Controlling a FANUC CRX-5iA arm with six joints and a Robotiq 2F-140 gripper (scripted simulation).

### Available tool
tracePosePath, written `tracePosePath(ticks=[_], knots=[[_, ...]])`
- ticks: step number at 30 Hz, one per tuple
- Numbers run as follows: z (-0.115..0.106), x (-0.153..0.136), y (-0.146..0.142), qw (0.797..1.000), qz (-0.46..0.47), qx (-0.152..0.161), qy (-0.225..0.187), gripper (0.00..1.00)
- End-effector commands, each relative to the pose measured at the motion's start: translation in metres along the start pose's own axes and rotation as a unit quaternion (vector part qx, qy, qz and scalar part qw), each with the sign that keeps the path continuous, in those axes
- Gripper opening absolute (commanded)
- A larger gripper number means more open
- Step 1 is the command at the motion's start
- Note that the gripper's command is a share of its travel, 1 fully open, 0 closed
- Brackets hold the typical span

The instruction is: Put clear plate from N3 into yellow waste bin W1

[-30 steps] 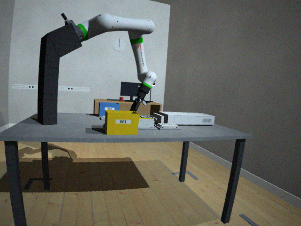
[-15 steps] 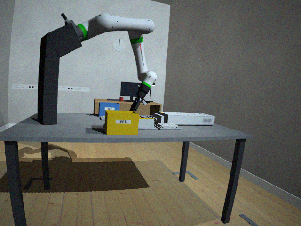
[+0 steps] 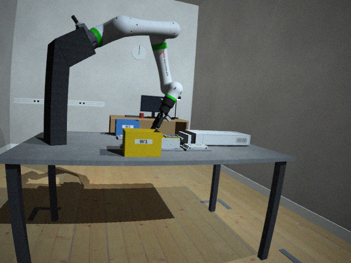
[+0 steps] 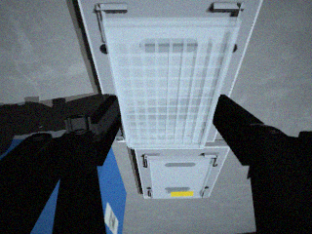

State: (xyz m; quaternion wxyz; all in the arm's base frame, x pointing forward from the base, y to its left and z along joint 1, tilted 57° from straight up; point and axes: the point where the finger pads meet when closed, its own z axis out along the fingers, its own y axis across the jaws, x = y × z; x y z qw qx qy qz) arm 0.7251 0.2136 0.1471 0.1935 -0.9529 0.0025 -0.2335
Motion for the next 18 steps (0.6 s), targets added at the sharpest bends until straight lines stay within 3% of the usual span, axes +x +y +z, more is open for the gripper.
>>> tracePosePath(ticks=[1,18], knots=[[-0.005,-0.001,0.0,1.0,0.0,0.0,0.001,0.1],[-0.023,-0.01,0.0,1.0,0.0,0.0,0.001,0.1]])
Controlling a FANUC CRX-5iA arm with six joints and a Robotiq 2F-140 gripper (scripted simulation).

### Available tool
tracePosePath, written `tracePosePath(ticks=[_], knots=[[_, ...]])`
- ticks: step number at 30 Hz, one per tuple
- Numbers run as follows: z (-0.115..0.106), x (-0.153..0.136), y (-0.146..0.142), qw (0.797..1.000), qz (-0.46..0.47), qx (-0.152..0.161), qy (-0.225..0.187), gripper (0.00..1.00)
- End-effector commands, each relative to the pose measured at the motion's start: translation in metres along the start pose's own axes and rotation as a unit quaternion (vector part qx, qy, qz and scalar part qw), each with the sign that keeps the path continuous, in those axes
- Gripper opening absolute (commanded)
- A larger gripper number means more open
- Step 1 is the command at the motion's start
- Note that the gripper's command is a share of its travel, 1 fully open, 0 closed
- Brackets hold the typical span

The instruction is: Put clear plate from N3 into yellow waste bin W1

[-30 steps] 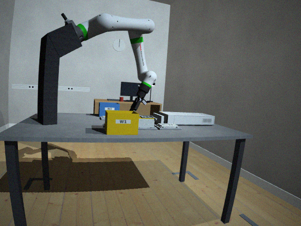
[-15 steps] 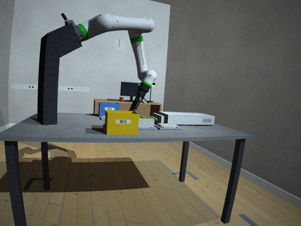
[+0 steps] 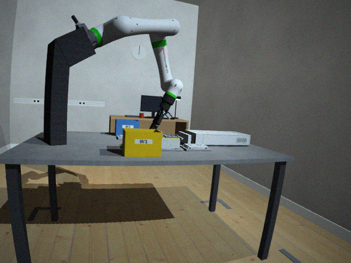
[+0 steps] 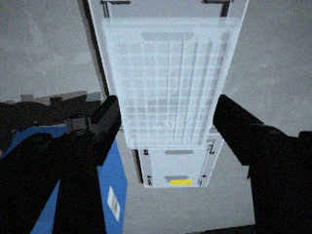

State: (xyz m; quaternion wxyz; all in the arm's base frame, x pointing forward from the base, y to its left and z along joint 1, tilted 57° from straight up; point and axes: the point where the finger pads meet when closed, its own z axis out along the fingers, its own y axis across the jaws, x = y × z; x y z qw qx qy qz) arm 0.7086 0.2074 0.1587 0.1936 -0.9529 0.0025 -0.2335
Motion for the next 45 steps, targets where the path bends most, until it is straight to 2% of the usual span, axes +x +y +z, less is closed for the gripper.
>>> tracePosePath(ticks=[1,45], knots=[[-0.005,-0.001,0.0,1.0,0.0,0.0,0.001,0.1],[-0.051,-0.023,0.0,1.0,0.0,0.0,0.001,0.1]])
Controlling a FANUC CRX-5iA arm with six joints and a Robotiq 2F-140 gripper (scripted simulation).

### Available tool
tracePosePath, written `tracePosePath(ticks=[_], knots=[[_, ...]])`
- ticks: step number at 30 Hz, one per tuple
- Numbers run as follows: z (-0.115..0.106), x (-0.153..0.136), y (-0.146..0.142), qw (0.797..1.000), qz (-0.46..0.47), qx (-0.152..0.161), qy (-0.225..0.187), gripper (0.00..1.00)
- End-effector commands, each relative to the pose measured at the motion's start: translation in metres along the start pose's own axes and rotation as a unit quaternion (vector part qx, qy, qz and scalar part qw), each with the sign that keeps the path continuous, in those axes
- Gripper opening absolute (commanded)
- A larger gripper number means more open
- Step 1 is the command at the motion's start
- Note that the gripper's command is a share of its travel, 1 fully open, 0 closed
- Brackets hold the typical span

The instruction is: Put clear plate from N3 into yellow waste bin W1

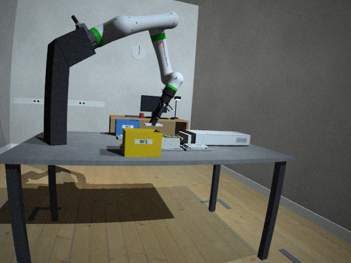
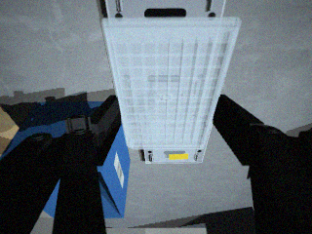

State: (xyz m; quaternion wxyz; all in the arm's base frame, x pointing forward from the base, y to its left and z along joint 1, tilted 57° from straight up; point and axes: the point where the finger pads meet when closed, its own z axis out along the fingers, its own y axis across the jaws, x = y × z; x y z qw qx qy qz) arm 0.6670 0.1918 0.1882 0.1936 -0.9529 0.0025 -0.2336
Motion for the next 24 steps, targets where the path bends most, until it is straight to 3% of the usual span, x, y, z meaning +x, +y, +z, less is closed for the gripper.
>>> tracePosePath(ticks=[1,24], knots=[[-0.003,-0.001,0.0,1.0,0.0,0.0,0.001,0.1],[-0.029,-0.013,0.0,1.0,0.0,0.0,0.001,0.1]])
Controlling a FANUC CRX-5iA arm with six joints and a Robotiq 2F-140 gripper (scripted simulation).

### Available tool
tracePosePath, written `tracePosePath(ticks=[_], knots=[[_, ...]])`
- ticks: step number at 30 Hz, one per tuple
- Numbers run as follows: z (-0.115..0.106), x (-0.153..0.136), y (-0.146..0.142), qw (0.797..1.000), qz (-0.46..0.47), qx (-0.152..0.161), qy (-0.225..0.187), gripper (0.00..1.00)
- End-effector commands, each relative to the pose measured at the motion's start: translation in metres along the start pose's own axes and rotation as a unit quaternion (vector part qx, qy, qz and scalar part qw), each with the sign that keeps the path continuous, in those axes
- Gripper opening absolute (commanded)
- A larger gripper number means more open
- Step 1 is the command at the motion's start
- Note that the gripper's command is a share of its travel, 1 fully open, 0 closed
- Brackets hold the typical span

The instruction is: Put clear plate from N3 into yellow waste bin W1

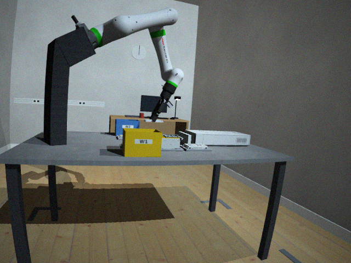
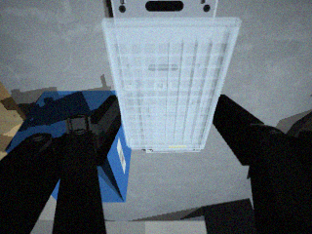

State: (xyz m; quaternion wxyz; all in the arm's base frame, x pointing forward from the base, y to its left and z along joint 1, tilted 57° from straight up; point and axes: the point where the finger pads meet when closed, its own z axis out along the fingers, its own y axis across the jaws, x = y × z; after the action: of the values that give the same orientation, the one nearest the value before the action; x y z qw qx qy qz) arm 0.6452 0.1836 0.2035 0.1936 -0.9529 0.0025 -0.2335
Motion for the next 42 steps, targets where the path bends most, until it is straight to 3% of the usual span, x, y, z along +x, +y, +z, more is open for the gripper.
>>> tracePosePath(ticks=[1,17,42], knots=[[-0.005,-0.001,0.0,1.0,0.0,0.0,0.001,0.1],[-0.014,-0.006,0.0,1.0,0.0,0.0,0.001,0.1],[-0.006,-0.023,0.056,1.0,-0.004,-0.002,0.001,0.1]])
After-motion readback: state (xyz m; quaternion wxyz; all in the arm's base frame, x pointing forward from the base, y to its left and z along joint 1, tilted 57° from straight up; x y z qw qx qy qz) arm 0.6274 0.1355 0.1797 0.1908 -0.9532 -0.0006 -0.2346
